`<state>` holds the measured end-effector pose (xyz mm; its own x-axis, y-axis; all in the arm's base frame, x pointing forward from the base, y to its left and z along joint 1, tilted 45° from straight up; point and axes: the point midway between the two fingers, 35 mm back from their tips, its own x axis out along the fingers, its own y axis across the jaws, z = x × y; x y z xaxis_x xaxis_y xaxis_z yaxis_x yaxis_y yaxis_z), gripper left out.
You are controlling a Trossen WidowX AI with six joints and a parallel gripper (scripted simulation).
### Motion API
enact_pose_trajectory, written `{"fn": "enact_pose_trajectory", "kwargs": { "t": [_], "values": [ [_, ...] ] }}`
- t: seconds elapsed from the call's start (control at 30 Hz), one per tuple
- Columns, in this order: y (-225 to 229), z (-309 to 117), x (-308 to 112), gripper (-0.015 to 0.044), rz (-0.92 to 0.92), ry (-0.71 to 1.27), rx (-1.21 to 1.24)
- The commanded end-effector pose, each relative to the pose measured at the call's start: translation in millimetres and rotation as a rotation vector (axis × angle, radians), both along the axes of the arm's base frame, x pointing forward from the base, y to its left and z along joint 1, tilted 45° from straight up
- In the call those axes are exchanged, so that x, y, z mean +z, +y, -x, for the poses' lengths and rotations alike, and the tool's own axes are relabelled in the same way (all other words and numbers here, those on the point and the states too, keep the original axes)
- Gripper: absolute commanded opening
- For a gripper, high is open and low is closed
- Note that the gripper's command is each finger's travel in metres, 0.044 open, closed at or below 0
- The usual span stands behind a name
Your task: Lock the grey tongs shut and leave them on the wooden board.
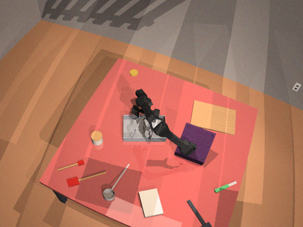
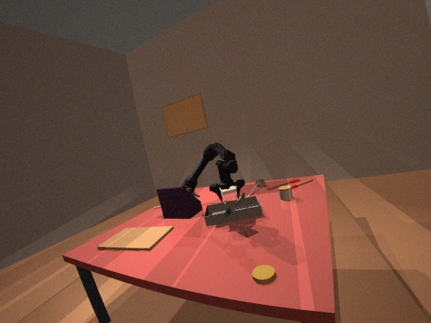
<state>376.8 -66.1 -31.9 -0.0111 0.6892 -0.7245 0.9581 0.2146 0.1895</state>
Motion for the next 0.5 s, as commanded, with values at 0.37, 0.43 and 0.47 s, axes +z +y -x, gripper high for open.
{"fn": "enact_pose_trajectory", "kwargs": {
  "t": [0.37,0.43,0.47],
  "values": [
    [20,1,-19,0.0440,-0.008,0.007,-0.001],
    [22,1,-21,0.0440,-0.008,0.007,-0.001],
    [23,1,-23,0.0440,-0.008,0.007,-0.001]
  ]
}}
